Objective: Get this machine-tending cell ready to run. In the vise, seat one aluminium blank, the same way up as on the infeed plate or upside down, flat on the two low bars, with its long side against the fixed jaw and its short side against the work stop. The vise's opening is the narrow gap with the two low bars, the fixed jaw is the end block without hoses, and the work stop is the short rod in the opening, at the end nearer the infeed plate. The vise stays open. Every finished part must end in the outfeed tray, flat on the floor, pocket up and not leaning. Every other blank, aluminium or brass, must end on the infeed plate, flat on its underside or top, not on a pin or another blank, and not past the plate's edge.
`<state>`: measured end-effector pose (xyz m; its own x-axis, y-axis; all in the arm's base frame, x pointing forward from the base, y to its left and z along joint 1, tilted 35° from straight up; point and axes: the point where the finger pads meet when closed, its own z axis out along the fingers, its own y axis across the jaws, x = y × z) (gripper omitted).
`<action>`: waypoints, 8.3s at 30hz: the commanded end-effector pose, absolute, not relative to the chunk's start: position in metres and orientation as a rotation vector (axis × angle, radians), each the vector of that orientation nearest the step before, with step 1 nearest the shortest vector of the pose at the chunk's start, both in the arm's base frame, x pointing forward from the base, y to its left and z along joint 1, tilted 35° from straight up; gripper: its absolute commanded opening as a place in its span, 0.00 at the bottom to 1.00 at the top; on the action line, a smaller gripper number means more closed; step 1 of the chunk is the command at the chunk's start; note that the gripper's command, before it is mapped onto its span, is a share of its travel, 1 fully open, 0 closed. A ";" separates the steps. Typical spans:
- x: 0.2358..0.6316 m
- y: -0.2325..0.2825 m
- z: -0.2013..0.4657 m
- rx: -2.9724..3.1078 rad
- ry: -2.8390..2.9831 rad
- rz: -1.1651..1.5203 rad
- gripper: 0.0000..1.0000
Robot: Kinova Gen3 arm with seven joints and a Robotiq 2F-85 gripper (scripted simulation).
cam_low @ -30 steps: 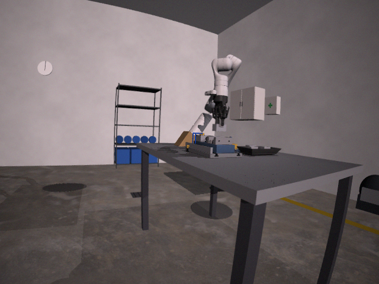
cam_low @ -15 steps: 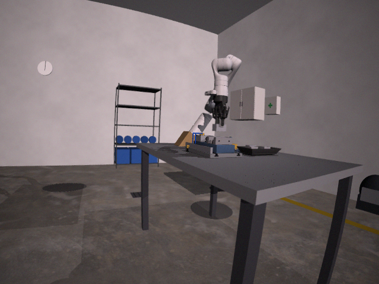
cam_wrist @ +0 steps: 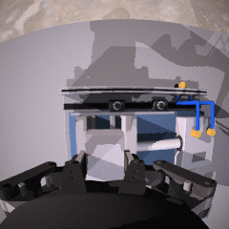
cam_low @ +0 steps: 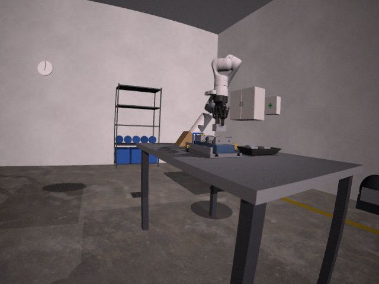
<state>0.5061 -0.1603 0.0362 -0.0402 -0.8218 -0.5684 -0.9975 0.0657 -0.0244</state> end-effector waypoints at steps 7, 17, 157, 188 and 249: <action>0.506 -0.161 0.037 -1.806 1.916 0.535 0.00; 0.507 -0.160 0.035 -1.806 1.916 0.535 0.00; 0.509 -0.142 0.008 -1.806 1.916 0.535 0.00; 0.509 -0.137 0.002 -1.806 1.916 0.535 0.00; 0.509 -0.137 0.001 -1.806 1.916 0.535 0.00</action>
<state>0.5087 -0.1357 0.0004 -0.0404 -0.8218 -0.5684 -0.9975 0.0659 -0.0243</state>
